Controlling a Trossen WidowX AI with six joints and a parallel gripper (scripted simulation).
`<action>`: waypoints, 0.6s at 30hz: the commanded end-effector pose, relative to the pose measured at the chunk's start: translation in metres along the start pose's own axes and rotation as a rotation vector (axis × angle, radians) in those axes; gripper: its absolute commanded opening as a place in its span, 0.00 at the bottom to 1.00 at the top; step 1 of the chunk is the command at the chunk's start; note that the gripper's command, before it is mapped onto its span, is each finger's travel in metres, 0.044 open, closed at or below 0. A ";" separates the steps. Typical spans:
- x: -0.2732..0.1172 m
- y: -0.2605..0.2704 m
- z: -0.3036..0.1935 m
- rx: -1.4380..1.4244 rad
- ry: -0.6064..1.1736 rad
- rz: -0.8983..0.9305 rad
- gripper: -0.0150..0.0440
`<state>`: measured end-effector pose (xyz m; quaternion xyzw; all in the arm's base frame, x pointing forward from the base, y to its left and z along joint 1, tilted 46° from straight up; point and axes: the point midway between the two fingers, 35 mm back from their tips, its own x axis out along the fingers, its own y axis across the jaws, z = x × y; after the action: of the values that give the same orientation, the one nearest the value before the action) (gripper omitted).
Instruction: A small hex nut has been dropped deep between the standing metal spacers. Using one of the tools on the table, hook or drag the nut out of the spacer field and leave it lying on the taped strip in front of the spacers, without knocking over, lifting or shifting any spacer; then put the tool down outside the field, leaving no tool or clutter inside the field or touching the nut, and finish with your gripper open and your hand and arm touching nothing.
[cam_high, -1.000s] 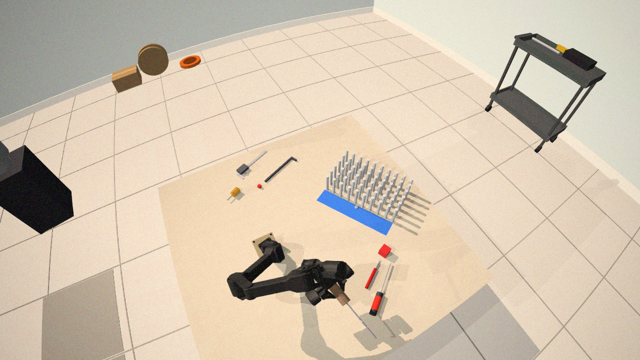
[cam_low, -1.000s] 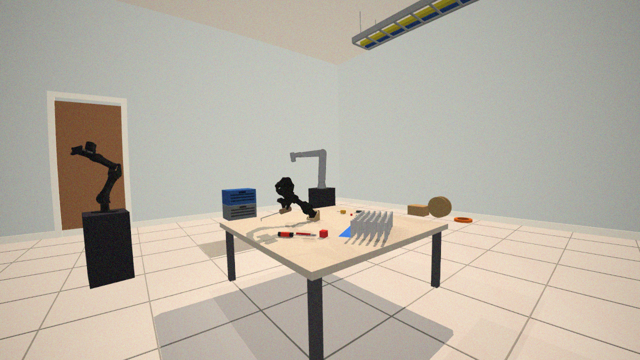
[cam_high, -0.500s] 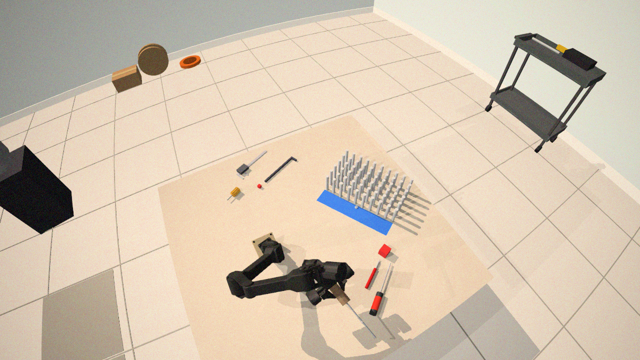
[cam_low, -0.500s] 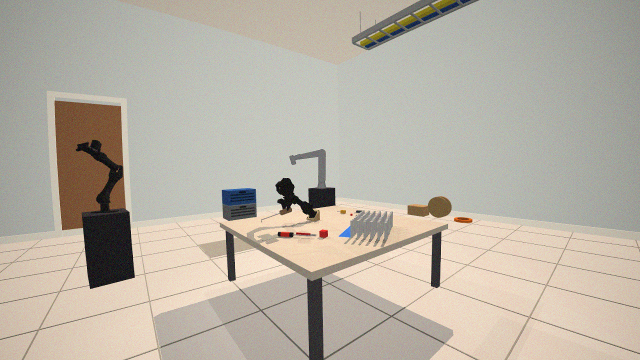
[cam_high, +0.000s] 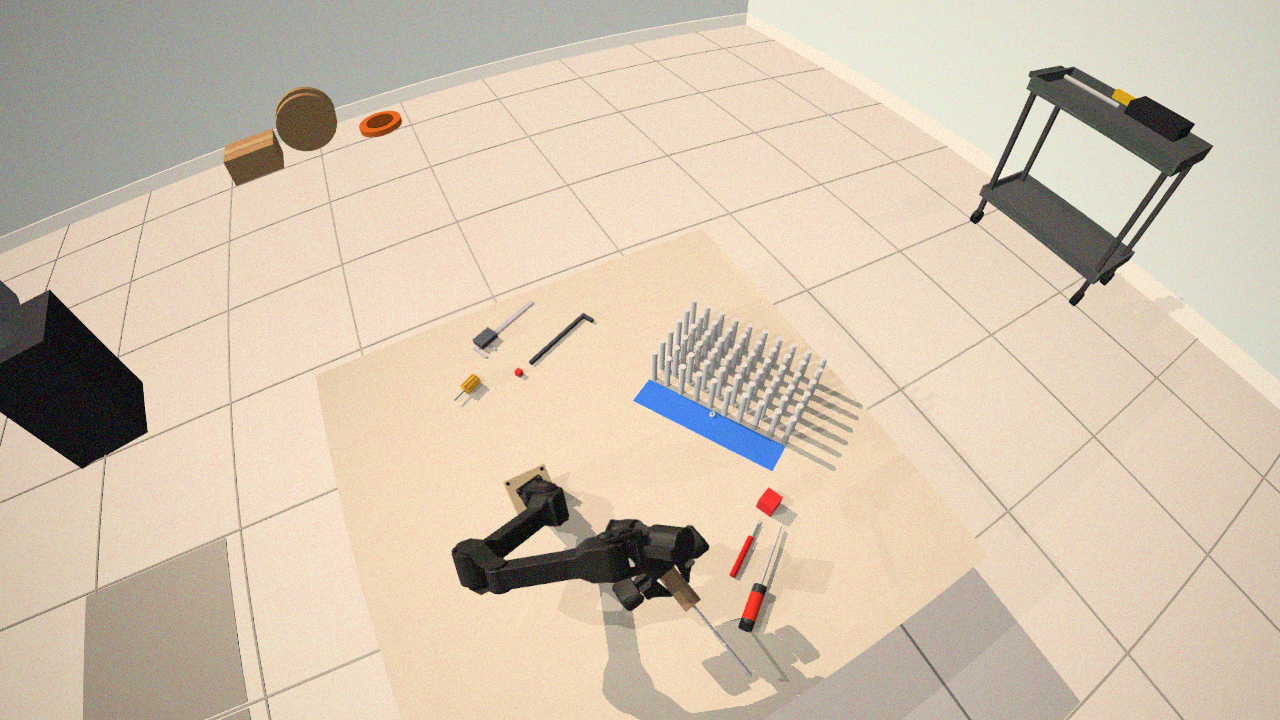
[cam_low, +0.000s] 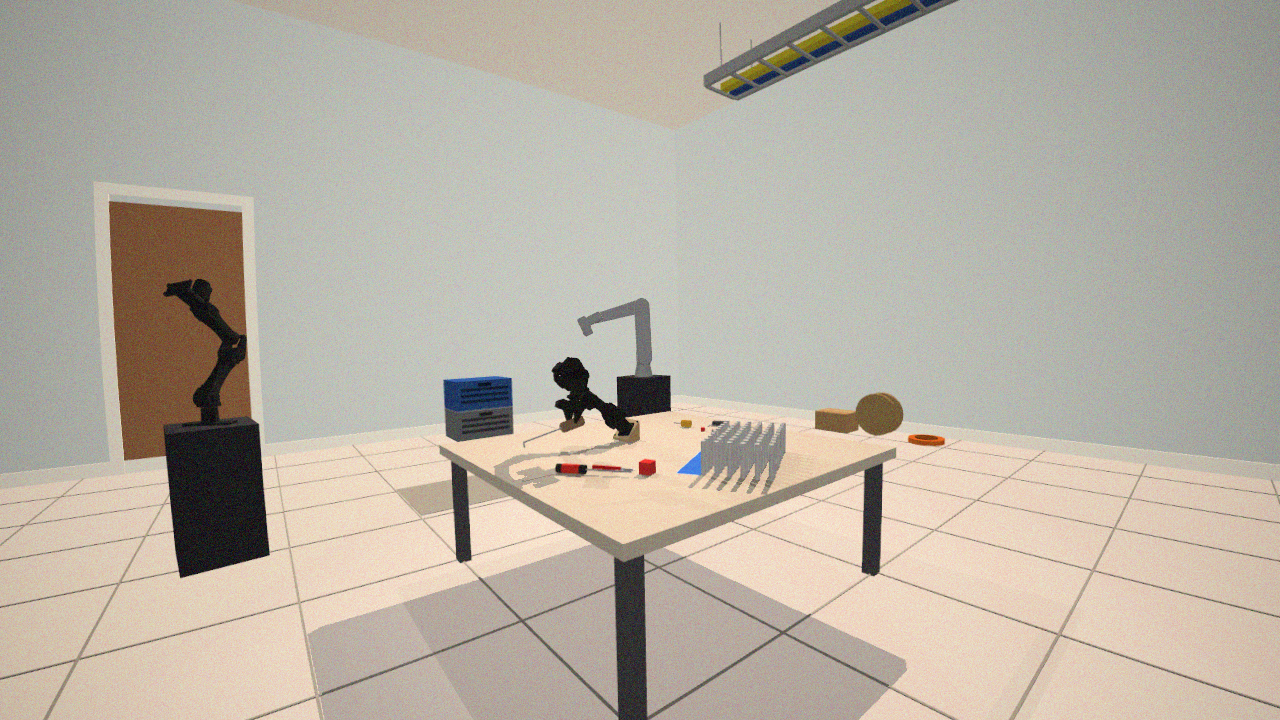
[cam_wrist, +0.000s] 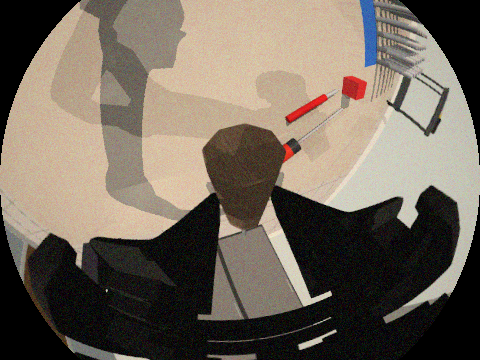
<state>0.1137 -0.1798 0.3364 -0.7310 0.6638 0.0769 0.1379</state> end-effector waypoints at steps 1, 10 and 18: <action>0.002 0.000 0.002 -0.003 -0.003 -0.001 0.25; 0.005 0.000 0.004 0.000 -0.007 -0.001 0.25; 0.008 0.000 0.005 0.002 -0.010 -0.001 0.25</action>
<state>0.1145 -0.1849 0.3306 -0.7302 0.6636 0.0783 0.1425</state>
